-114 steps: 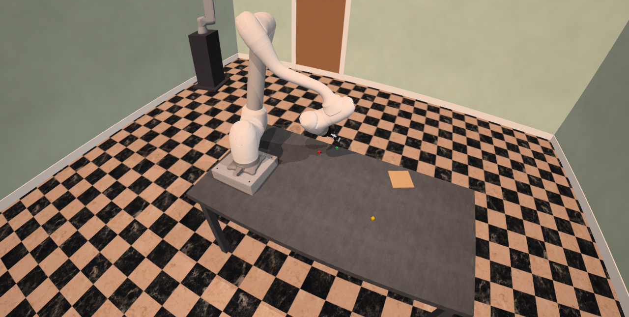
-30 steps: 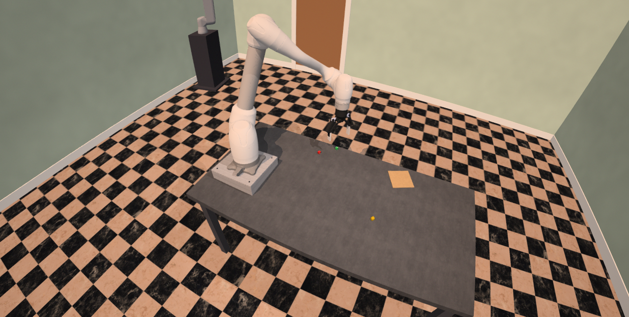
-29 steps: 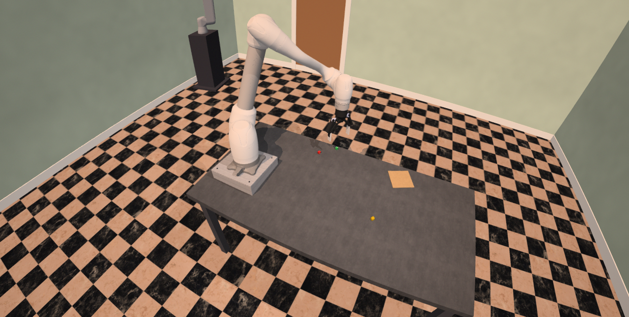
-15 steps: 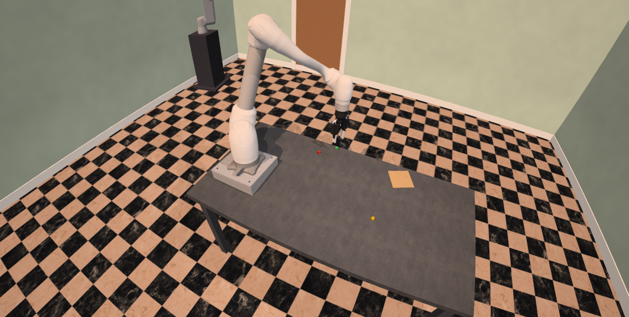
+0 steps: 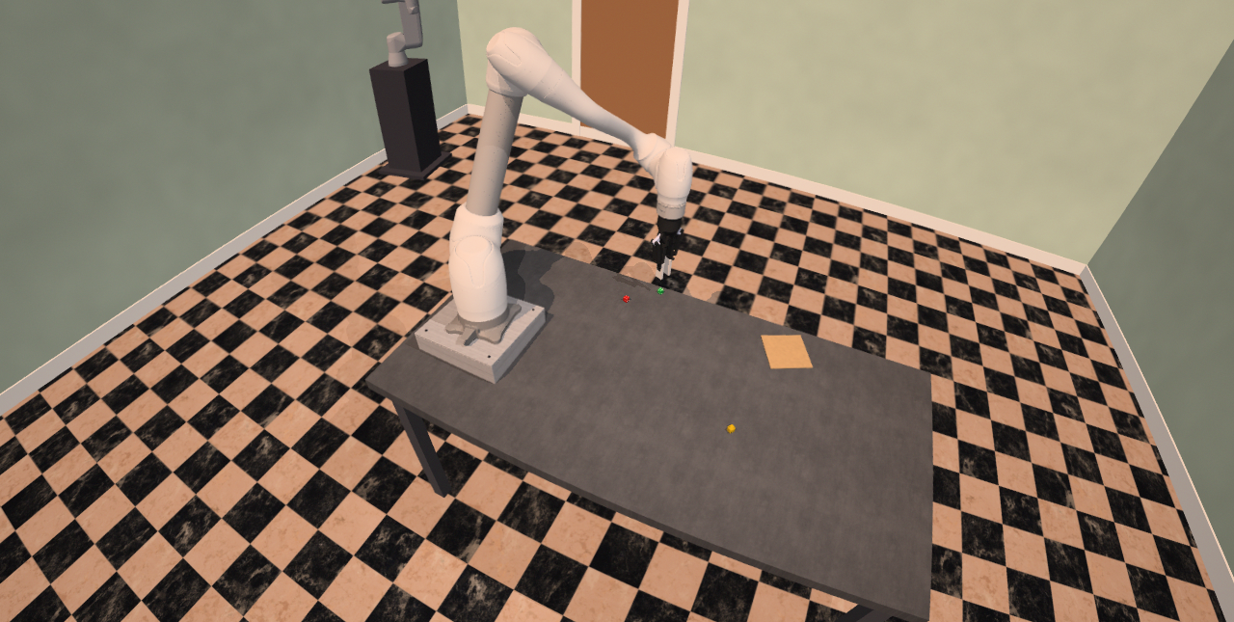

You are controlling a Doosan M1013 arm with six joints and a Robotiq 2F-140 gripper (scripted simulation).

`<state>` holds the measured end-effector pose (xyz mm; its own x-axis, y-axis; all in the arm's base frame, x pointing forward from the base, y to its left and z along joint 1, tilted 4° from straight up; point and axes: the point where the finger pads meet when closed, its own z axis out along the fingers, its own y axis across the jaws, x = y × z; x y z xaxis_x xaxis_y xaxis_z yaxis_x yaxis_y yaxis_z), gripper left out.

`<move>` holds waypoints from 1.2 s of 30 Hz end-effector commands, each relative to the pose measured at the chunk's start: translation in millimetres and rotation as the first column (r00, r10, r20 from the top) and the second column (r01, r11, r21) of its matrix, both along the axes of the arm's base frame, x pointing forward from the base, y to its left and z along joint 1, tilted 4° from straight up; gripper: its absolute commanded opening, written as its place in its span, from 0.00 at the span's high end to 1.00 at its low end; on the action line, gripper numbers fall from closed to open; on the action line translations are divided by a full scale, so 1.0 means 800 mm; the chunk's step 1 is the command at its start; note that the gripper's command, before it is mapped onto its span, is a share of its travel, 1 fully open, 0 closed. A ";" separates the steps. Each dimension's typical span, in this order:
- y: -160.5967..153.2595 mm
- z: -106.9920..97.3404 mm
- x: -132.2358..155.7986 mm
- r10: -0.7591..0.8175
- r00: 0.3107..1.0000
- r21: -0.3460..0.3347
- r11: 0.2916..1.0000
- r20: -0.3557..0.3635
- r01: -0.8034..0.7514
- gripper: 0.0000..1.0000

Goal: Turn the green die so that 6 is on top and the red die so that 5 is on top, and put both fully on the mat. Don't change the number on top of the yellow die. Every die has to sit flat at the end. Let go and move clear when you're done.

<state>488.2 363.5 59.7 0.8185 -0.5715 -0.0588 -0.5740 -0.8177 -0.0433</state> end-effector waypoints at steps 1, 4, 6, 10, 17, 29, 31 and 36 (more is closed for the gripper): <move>0.000 -0.003 -0.001 -0.001 1.000 0.004 1.000 -0.003 0.001 0.73; 0.000 -0.003 -0.001 -0.001 1.000 0.004 1.000 -0.003 0.001 0.73; 0.000 -0.003 -0.001 -0.001 1.000 0.004 1.000 -0.003 0.001 0.73; 0.000 -0.003 -0.001 -0.001 1.000 0.004 1.000 -0.003 0.001 0.73; 0.000 -0.004 -0.001 -0.001 1.000 0.004 1.000 -0.003 0.001 0.73; 0.001 -0.011 -0.001 0.002 1.000 0.005 1.000 -0.003 -0.002 0.73; 0.001 -0.014 -0.001 0.002 1.000 0.005 1.000 -0.003 -0.002 0.73; 0.001 -0.023 -0.001 0.002 1.000 0.005 1.000 -0.003 -0.002 0.73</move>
<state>488.5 363.8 48.3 0.8199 -0.5695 -0.0589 -0.5720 -0.8191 -0.0438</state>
